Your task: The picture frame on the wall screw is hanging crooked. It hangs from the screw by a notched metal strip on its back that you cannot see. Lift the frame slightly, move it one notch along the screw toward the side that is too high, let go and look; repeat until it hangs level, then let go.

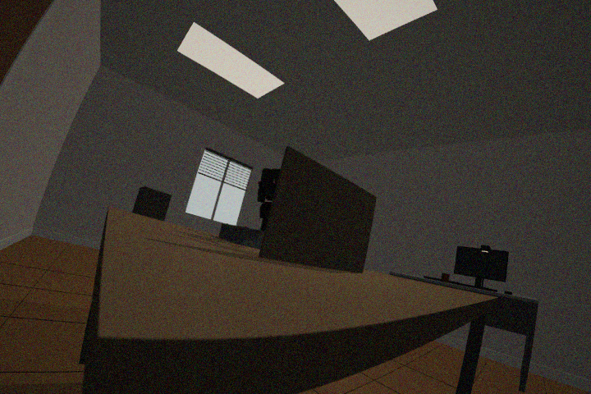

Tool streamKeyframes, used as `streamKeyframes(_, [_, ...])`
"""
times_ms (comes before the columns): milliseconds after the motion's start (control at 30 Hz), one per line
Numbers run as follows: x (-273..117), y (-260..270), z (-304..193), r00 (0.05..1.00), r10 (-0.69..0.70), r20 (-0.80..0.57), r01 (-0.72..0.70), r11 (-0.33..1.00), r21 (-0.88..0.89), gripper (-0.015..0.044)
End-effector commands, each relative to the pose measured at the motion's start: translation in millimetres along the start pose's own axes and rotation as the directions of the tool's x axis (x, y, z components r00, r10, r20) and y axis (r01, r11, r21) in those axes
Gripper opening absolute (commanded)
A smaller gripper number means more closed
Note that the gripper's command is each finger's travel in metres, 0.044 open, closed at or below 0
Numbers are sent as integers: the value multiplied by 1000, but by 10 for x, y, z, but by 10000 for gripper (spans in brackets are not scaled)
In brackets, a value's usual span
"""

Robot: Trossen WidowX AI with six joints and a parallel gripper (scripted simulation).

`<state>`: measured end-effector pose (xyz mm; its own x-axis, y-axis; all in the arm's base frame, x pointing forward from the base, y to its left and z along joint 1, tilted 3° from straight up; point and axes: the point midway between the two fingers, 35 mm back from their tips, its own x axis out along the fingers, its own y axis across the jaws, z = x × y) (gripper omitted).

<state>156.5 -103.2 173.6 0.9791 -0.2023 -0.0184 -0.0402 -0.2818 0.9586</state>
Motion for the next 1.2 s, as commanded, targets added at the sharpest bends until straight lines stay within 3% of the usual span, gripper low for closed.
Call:
streamKeyframes(0, [-1,-2,-6,1000,-1,-4,1,1000,-2,260])
streamKeyframes(1000, [-1,-2,-6,1000,-1,-4,1,1000,-2,260])
streamKeyframes(1167, [158,79,19,1000,-3,0,3,1000,-2,260])
